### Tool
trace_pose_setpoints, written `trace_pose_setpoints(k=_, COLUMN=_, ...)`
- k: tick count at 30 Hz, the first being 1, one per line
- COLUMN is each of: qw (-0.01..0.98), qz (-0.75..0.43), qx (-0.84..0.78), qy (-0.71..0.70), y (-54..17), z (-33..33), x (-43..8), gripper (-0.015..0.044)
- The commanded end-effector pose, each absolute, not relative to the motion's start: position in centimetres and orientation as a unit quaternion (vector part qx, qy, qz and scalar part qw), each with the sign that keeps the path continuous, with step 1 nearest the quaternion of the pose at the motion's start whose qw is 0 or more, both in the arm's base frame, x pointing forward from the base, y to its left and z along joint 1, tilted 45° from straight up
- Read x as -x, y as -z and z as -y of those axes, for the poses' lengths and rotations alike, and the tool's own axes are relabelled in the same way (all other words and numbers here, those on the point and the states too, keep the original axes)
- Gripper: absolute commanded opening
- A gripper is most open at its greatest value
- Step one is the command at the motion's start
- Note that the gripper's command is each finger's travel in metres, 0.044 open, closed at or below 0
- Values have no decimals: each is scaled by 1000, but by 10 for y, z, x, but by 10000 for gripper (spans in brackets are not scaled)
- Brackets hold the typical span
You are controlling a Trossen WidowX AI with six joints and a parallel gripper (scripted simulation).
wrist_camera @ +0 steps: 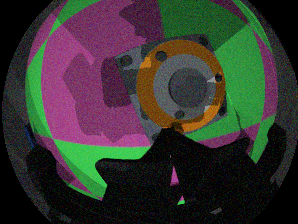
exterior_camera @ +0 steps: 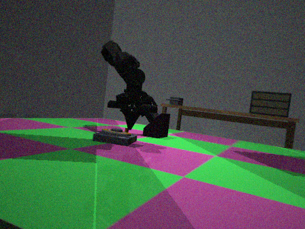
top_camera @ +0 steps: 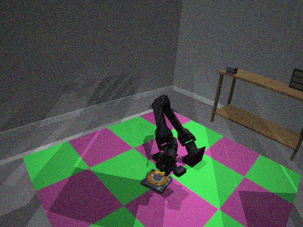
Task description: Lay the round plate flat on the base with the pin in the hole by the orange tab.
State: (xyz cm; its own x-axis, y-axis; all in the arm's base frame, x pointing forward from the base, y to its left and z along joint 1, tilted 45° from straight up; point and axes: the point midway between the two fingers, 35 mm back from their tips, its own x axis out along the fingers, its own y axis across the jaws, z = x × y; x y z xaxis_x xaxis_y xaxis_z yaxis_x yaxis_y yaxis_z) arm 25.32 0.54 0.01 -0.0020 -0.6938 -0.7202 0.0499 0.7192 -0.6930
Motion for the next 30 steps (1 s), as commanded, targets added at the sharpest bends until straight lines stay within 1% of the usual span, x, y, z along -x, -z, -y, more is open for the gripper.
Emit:
trace_pose_setpoints(k=1, qw=656, qz=-653, qx=253, qy=283, y=-2, z=1, x=-248, gripper=0)
trace_pose_setpoints(k=30, qw=655, qz=-653, qx=253, qy=283, y=-16, z=14, x=-244, gripper=0)
